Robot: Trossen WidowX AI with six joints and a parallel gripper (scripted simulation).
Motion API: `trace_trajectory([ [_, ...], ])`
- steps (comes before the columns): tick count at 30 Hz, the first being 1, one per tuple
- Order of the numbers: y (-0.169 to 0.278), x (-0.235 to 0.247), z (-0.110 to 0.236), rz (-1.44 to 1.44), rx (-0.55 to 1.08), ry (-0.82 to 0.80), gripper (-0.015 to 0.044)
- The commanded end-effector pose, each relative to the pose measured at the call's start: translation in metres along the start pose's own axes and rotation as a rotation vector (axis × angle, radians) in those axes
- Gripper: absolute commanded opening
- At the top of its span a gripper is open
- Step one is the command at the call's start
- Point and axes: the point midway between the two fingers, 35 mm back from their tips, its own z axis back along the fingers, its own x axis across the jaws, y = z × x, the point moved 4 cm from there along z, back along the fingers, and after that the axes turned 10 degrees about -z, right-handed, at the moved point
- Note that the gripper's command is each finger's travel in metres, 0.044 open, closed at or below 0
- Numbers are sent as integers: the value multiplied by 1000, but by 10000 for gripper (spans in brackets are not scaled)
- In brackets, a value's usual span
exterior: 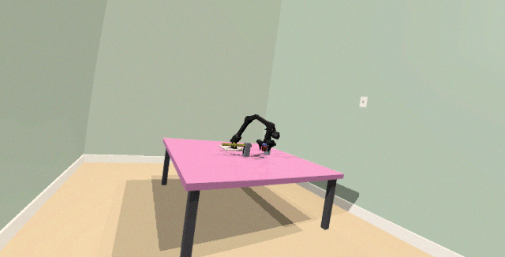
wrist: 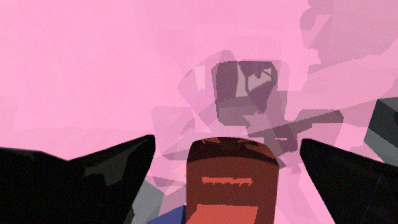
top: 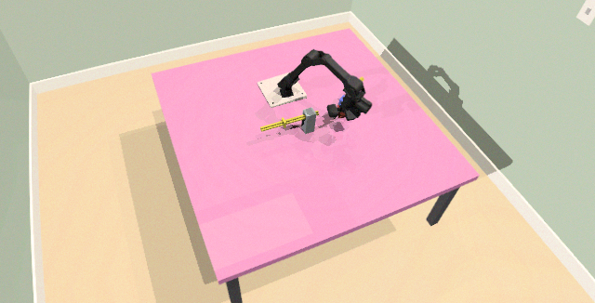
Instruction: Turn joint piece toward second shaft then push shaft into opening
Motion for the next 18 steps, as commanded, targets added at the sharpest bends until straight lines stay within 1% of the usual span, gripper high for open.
trace_trajectory([
  [1,2,0,-3,-3,0,-8,440],
  [17,3,-1,-26,-3,0,-8,440],
  [18,3,-1,-26,-3,0,-8,414],
])
